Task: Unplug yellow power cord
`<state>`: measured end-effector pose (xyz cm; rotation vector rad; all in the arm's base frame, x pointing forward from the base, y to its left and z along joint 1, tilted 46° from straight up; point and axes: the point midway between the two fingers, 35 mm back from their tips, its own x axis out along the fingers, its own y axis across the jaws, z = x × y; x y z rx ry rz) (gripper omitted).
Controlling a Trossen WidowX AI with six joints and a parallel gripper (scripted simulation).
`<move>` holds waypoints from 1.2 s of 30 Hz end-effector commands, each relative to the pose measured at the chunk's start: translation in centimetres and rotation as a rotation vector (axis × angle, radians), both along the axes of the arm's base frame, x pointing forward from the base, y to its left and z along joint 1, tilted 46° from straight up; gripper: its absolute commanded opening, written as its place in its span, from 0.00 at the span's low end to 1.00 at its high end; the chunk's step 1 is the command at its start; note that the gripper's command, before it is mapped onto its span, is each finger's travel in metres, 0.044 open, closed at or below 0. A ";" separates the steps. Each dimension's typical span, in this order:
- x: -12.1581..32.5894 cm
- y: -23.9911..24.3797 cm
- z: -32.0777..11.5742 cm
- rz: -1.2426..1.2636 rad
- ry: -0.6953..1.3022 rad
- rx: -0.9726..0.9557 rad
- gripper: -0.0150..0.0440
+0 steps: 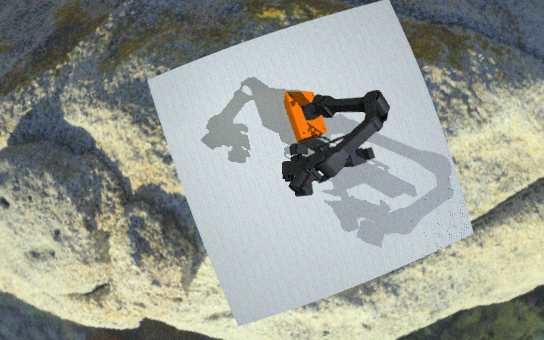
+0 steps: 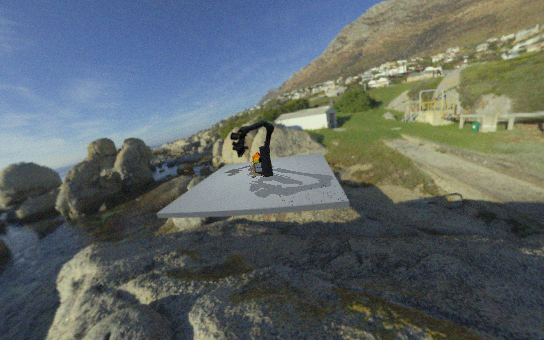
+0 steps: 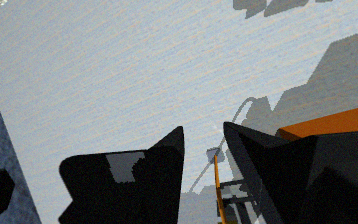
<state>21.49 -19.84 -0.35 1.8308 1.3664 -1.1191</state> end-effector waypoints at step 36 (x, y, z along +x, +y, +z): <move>2.3 11.0 7.0 0.258 -0.090 0.282 0.53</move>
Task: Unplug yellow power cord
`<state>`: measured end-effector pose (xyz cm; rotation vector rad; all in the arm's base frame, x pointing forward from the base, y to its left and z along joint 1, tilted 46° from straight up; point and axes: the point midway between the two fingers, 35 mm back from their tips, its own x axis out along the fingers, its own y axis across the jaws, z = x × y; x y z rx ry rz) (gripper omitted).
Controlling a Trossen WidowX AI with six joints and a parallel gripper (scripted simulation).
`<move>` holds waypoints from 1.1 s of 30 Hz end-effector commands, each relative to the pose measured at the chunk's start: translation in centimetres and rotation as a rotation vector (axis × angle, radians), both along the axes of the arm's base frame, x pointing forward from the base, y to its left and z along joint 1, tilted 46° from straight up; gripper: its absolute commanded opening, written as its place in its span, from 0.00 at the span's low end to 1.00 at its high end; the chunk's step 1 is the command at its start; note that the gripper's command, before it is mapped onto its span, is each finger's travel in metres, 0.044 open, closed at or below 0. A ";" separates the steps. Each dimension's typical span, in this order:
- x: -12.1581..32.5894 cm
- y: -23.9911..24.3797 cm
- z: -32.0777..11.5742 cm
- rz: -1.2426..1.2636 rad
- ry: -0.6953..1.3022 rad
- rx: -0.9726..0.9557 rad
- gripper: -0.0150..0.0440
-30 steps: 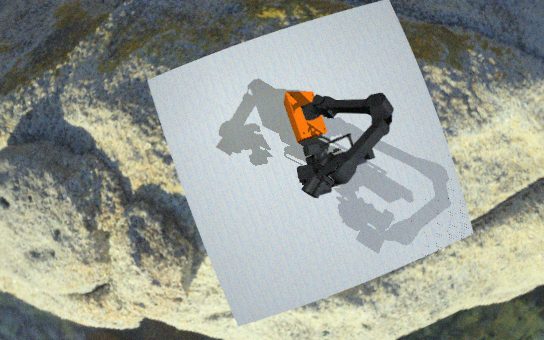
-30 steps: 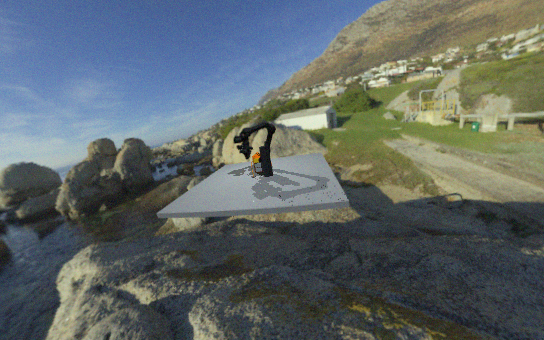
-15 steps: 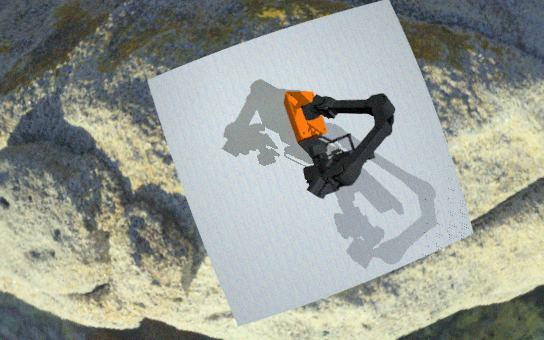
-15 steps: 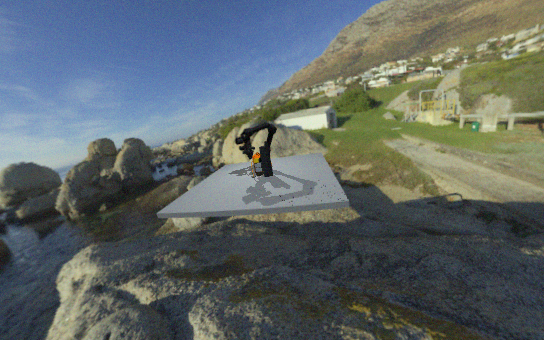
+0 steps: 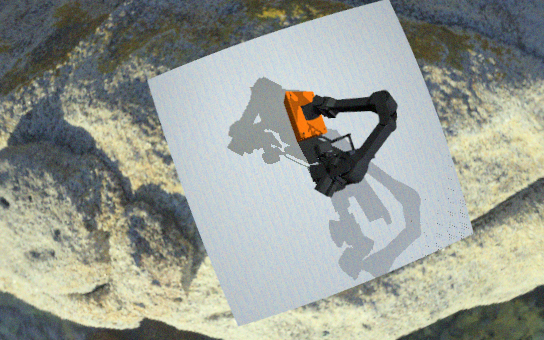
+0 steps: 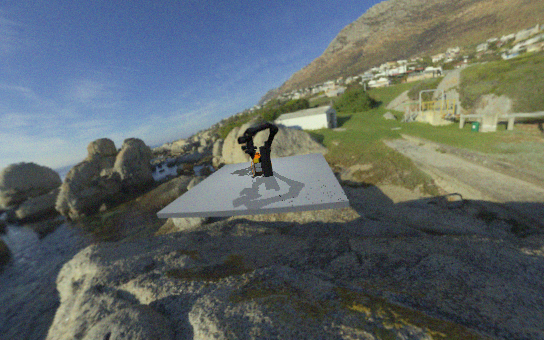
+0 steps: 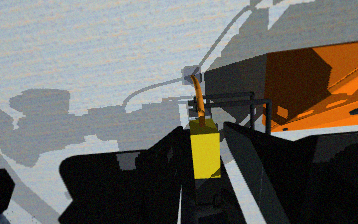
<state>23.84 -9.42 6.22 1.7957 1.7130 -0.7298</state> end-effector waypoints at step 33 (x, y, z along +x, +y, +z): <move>0.0 2.0 0.5 0.001 0.004 0.005 0.29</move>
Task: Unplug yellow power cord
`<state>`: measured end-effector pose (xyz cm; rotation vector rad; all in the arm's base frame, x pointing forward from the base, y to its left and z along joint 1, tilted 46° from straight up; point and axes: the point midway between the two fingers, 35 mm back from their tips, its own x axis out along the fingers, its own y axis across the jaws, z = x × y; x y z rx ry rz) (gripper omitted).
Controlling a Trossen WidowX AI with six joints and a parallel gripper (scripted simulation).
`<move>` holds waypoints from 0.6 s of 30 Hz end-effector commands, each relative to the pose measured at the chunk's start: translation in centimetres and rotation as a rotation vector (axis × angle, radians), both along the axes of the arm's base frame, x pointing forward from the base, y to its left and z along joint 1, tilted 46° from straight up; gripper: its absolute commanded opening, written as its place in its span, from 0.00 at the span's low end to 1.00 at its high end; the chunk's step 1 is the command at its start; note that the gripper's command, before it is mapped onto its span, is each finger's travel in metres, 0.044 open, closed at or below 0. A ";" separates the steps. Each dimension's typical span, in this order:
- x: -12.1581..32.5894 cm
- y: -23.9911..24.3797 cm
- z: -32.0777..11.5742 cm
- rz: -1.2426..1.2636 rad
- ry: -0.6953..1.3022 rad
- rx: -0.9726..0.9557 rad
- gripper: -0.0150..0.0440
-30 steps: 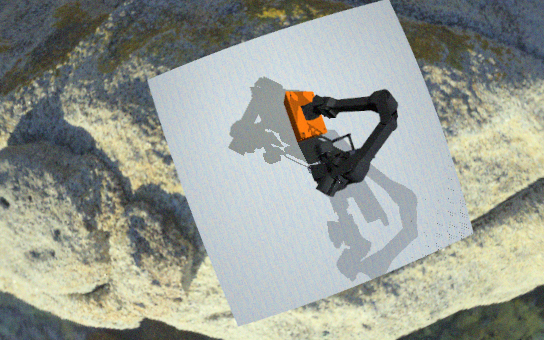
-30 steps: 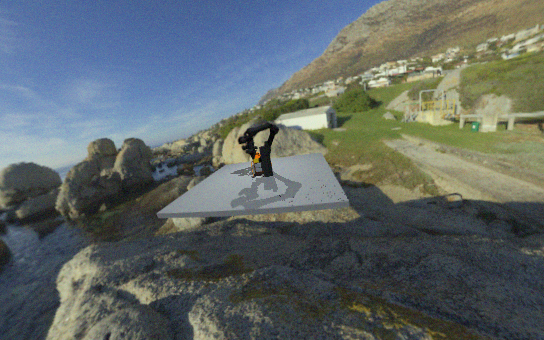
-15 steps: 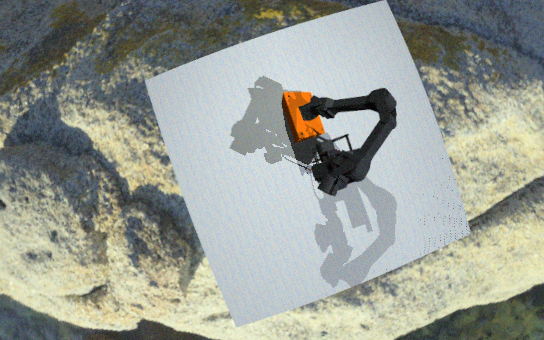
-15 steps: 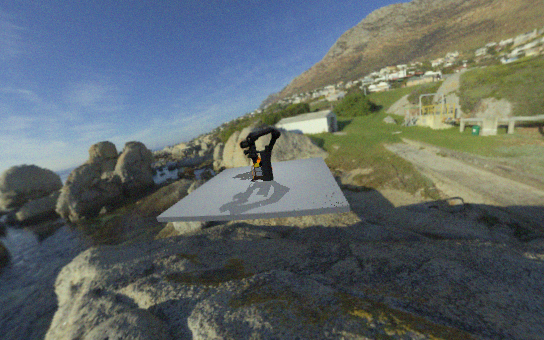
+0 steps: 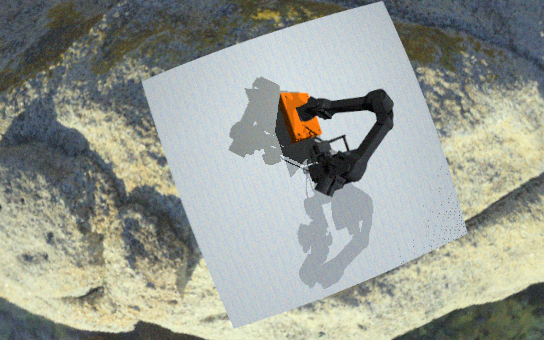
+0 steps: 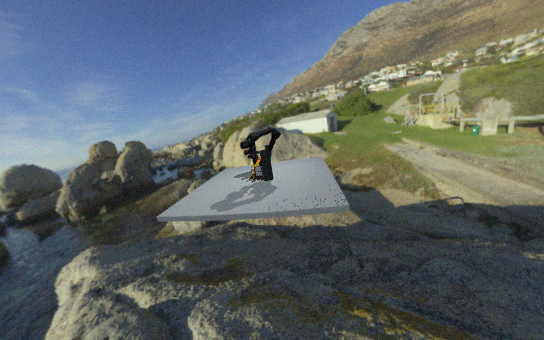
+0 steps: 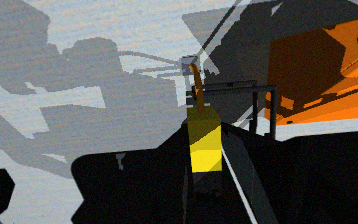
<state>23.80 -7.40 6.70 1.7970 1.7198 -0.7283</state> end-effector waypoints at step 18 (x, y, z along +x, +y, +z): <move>0.1 -1.5 -1.3 -0.003 0.001 -0.002 0.25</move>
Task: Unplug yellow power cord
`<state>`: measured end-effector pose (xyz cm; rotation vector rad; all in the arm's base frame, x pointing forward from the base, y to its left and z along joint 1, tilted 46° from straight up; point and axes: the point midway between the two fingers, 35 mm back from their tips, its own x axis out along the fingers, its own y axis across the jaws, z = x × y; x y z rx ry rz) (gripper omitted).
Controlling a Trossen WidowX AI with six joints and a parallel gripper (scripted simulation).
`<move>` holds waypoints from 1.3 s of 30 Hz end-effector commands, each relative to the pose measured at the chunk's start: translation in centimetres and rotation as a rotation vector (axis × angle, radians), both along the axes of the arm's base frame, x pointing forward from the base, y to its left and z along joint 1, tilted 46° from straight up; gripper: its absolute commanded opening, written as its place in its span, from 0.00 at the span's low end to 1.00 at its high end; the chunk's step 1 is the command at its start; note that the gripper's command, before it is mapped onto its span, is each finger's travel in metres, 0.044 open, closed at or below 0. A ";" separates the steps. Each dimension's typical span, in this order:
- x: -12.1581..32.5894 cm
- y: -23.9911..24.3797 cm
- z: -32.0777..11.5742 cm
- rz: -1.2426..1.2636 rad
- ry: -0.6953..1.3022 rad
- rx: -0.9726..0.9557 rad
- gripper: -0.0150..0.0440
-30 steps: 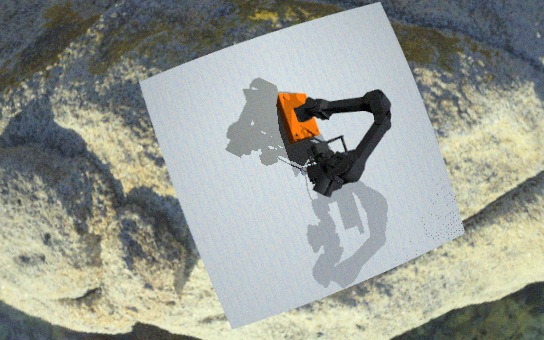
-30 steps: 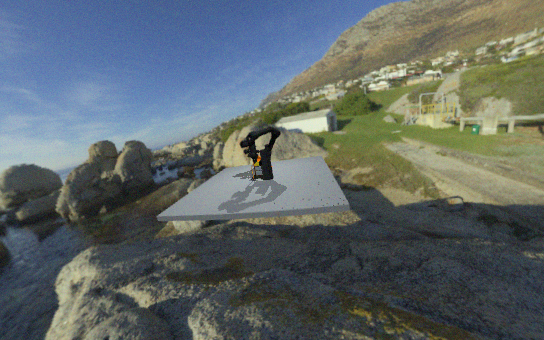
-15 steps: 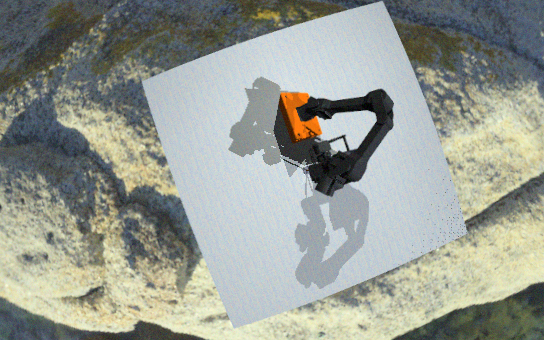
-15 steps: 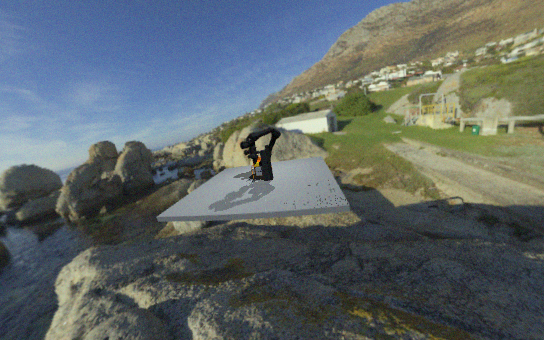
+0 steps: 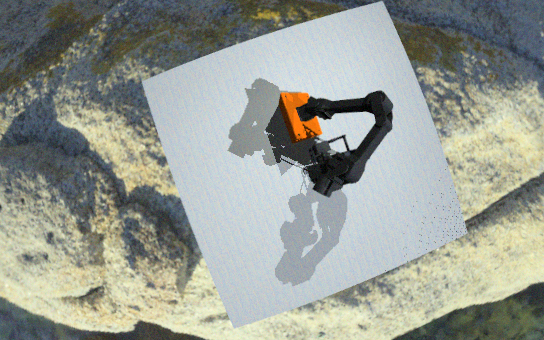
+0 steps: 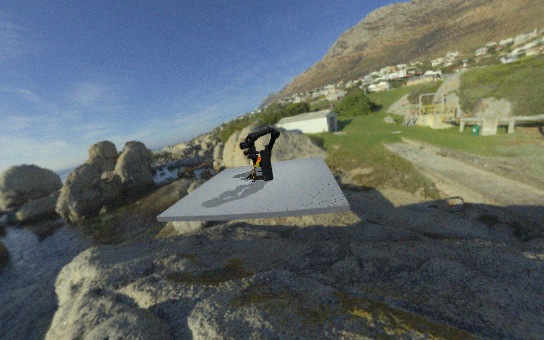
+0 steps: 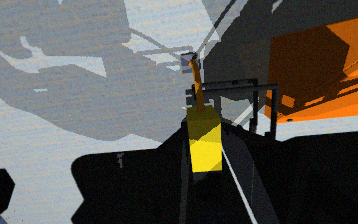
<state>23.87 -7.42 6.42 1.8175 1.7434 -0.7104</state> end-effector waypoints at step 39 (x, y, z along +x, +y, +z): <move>-0.2 -7.7 -5.6 -0.006 -0.004 -0.036 1.00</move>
